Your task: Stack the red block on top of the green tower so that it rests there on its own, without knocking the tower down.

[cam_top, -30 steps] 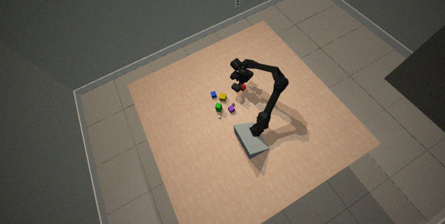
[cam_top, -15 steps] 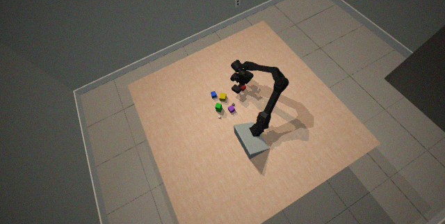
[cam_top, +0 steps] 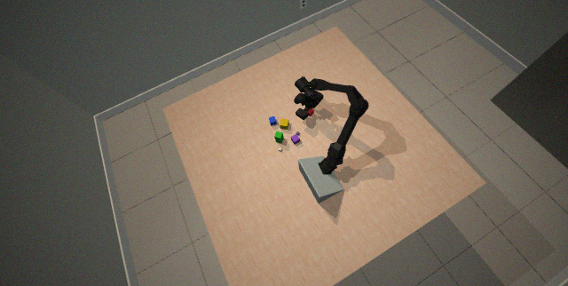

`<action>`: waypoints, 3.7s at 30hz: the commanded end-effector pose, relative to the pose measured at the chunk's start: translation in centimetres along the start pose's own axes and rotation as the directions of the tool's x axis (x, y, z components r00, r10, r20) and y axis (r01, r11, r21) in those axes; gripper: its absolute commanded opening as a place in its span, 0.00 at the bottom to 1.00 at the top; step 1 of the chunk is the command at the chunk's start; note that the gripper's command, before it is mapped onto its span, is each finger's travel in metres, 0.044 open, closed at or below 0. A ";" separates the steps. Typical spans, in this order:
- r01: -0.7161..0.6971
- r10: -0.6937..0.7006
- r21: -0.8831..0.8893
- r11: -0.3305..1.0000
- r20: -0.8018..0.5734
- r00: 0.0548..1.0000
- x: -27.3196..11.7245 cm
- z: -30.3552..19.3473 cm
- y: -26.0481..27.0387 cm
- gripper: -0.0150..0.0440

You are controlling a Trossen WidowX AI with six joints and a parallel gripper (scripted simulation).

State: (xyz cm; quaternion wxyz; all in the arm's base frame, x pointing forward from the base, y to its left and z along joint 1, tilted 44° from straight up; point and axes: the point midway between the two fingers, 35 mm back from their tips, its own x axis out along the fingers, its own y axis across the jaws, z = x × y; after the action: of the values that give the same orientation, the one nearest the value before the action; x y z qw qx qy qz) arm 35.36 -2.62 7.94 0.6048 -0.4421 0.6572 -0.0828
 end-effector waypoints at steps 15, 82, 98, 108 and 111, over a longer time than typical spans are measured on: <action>0.003 -0.003 -0.006 1.000 -0.003 1.000 -0.2 0.0 0.0 0.38; -0.016 0.016 -0.009 1.000 0.002 1.000 -11.9 3.0 23.9 0.25; -0.014 0.014 -0.008 1.000 0.002 1.000 -7.8 3.2 24.1 0.25; -0.014 0.014 -0.008 1.000 0.002 1.000 -7.2 3.1 24.1 0.25; -0.014 0.014 -0.008 1.000 0.002 1.000 -7.2 3.1 24.1 0.25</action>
State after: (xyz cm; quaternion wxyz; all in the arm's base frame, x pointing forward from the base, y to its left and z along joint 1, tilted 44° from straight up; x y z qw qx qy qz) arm 25.58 18.09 -3.20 0.6059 -0.4361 0.6610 -0.0765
